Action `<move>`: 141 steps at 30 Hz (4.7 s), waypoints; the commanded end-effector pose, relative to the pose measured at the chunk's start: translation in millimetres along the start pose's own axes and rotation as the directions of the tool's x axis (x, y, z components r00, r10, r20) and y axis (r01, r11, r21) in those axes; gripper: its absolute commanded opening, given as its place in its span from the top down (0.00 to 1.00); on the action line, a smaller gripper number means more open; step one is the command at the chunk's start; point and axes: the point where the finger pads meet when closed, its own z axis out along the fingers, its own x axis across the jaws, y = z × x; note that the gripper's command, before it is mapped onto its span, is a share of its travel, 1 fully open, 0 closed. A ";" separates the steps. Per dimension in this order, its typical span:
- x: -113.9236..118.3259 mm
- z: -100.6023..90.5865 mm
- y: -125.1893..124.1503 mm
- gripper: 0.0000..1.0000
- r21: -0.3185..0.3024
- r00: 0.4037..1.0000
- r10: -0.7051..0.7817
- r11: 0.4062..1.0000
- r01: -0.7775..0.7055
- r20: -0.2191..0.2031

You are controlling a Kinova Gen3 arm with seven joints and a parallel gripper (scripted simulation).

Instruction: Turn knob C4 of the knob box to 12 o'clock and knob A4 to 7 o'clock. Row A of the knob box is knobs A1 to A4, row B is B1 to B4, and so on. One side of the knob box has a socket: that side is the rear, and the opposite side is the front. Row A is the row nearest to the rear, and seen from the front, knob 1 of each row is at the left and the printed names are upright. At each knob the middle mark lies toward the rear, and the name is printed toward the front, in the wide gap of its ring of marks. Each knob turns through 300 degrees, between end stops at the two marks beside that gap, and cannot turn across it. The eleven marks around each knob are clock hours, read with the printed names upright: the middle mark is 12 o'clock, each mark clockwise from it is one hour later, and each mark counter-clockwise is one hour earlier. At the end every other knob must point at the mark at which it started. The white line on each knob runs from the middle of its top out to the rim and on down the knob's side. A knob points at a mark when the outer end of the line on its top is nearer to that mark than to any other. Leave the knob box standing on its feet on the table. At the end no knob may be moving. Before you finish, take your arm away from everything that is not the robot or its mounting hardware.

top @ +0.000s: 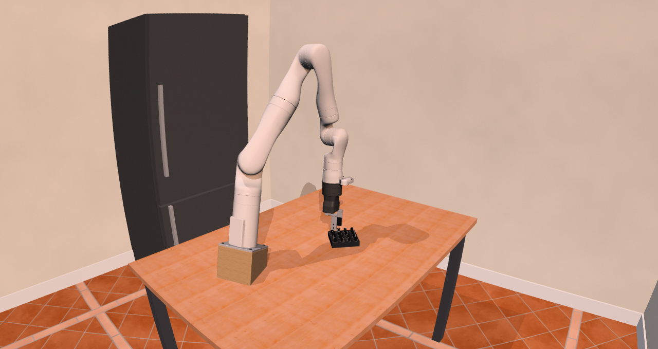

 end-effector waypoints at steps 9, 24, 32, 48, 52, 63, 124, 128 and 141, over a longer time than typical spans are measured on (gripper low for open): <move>2.4 -0.5 -1.3 0.00 0.000 0.999 -0.043 0.999 0.043 0.010; 3.8 -0.5 -0.9 0.00 0.000 0.996 -0.087 0.996 0.087 0.019; 4.4 -0.5 -0.6 0.00 0.000 0.994 -0.109 0.994 0.109 0.024; 5.6 -0.6 0.0 0.00 0.001 0.988 -0.150 0.989 0.150 0.033; 6.2 -0.7 0.3 0.00 0.002 0.985 -0.169 0.986 0.169 0.037; 6.7 -0.8 0.7 0.00 0.003 0.981 -0.188 0.982 0.189 0.041; 10.7 -2.3 4.8 0.00 0.017 0.936 -0.345 0.939 0.344 0.076; 11.0 -2.5 5.2 0.00 0.018 0.931 -0.357 0.934 0.357 0.078; 11.6 -2.8 6.0 0.00 0.022 0.921 -0.380 0.925 0.379 0.083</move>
